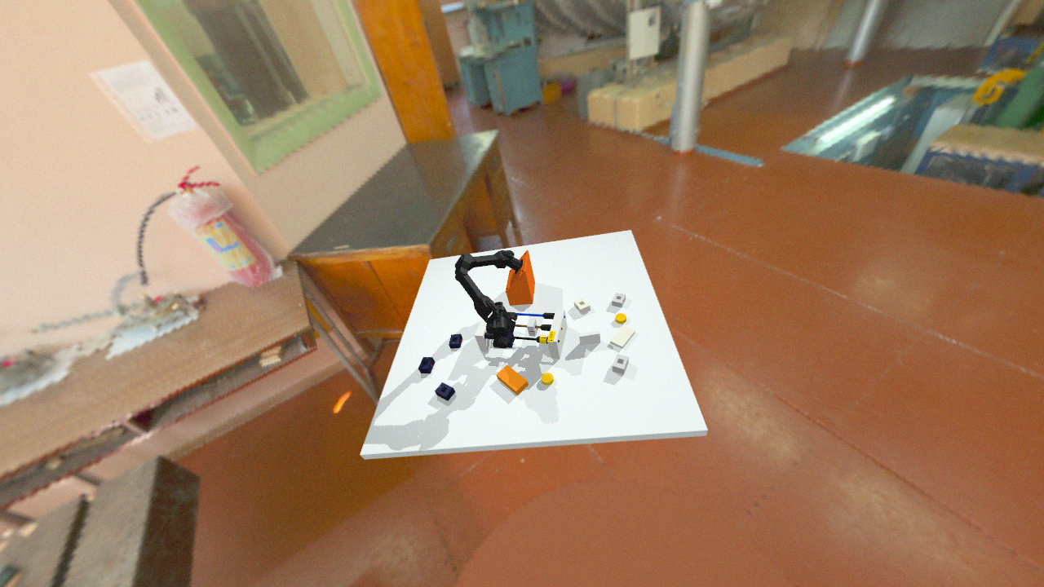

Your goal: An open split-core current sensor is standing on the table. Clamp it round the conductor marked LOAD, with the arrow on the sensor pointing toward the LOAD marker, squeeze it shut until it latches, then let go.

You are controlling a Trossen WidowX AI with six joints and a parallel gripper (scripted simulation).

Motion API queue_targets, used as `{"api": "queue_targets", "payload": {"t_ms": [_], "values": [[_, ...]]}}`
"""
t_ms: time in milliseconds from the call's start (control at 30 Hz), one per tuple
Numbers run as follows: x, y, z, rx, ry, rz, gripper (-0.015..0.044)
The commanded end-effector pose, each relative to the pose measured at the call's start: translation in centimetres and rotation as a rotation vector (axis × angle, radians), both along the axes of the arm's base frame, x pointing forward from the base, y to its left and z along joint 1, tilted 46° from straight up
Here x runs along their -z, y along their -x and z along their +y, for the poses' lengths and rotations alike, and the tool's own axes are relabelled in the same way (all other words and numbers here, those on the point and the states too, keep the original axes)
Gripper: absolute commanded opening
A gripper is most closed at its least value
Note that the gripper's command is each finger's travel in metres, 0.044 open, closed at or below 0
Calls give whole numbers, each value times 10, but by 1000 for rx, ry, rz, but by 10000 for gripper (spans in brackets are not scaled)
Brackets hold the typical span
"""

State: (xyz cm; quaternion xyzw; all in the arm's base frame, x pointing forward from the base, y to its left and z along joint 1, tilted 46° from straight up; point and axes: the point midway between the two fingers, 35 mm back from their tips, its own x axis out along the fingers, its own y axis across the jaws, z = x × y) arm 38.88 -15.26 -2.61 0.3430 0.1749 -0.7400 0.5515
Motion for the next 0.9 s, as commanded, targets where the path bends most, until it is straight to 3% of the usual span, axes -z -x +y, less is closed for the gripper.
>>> {"api": "queue_targets", "payload": {"t_ms": [0,200,867], "values": [[0,0,0,0,0,1,131],[0,0,0,0,0,1,269],[0,0,0,0,0,1,269]]}}
